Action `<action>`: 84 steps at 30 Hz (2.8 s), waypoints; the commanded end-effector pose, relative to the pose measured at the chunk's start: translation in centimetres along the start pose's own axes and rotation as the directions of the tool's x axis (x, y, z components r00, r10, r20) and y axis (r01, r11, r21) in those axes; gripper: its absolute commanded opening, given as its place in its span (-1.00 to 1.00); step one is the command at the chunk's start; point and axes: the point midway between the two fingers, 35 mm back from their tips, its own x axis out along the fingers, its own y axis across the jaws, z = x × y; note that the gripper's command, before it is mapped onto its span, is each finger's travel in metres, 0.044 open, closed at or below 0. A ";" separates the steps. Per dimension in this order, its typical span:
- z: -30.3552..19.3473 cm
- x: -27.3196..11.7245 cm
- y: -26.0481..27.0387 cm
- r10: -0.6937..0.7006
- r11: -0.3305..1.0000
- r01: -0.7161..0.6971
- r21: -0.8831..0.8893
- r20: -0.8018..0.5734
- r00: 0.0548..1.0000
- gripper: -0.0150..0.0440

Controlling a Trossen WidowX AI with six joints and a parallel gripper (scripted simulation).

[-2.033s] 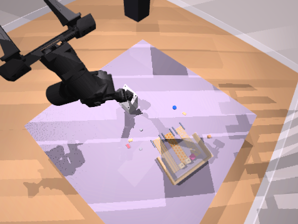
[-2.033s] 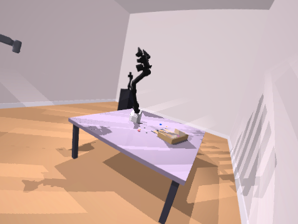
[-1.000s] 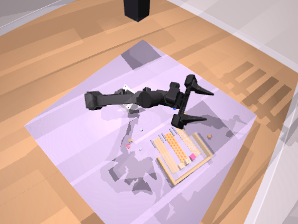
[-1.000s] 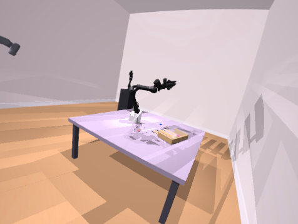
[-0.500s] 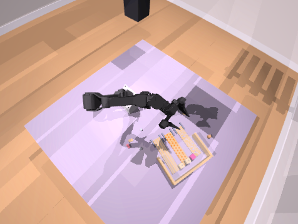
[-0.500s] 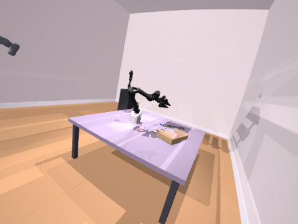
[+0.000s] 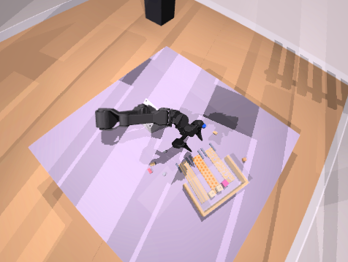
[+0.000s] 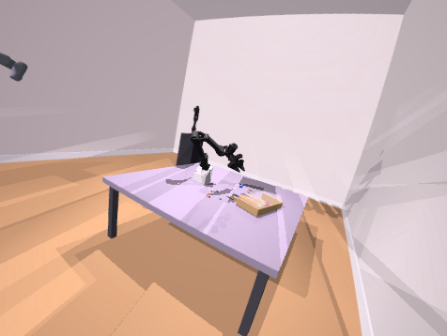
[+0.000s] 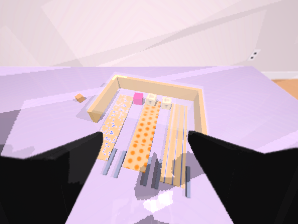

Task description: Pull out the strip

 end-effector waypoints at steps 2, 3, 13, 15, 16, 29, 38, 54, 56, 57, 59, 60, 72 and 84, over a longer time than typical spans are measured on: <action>-0.4 0.0 0.0 -0.005 1.000 0.005 -0.005 -0.009 1.000 0.86; -0.4 0.0 0.0 -0.005 1.000 0.005 -0.005 -0.009 1.000 0.86; -0.2 1.8 0.7 0.011 1.000 -0.009 0.019 -0.100 0.995 0.51; -0.3 3.2 1.2 0.021 0.999 -0.014 0.041 -0.177 0.984 0.33; -0.3 3.9 1.4 0.025 0.999 -0.014 0.052 -0.215 0.976 0.24; -3.5 10.8 2.0 0.018 0.978 0.130 0.162 -0.691 0.723 -0.49; -5.2 12.1 1.2 -0.008 0.962 0.229 0.151 -0.819 0.574 -0.49; -6.3 13.2 1.3 -0.008 0.962 0.229 0.151 -0.819 0.574 -0.49; -6.6 13.4 1.3 -0.008 0.962 0.229 0.151 -0.819 0.574 -0.49; -6.7 13.5 1.3 -0.008 0.962 0.229 0.152 -0.819 0.574 -0.49; -7.0 13.7 1.3 -0.008 0.962 0.229 0.151 -0.819 0.574 -0.49; -7.1 13.8 1.3 -0.008 0.962 0.229 0.151 -0.819 0.574 -0.49; -8.7 15.0 1.3 -0.009 0.962 0.229 0.151 -0.819 0.574 -0.49; -10.3 16.1 1.2 -0.011 0.962 0.231 0.149 -0.819 0.574 -0.49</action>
